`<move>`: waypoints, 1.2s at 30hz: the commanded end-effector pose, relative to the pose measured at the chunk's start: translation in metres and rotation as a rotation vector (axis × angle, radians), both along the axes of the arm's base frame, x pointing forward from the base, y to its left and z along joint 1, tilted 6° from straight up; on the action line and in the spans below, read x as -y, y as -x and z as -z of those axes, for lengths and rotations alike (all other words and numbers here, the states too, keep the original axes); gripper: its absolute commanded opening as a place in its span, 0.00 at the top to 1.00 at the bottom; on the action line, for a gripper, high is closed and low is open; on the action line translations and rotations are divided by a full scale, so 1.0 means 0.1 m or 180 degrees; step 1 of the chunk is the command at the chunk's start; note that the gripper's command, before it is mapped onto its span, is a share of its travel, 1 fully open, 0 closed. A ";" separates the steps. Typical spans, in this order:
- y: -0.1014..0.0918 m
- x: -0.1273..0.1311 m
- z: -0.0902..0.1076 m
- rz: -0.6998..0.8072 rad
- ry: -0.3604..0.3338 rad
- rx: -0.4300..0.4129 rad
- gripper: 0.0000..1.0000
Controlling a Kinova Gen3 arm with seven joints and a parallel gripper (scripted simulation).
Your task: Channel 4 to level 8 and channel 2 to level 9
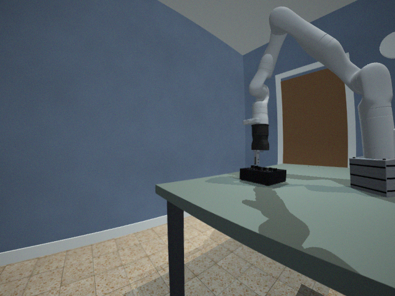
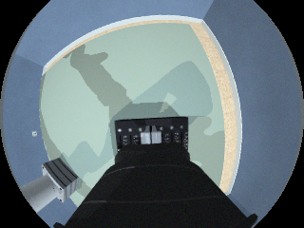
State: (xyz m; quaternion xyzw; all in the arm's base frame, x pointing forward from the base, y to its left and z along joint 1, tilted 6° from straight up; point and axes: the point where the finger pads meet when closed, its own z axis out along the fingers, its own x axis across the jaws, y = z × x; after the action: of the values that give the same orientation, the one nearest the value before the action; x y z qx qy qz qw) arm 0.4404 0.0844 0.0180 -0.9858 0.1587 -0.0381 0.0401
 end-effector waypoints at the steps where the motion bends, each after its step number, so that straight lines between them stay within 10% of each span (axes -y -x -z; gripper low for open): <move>1: 0.00 0.00 0.02 0.0003 0.0001 -0.0003 1.00; 36: 0.00 0.00 0.07 0.0003 0.0001 -0.0003 1.00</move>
State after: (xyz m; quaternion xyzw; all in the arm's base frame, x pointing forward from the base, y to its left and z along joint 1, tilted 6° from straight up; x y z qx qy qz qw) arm 0.4403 0.0844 0.0104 -0.9858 0.1591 -0.0368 0.0395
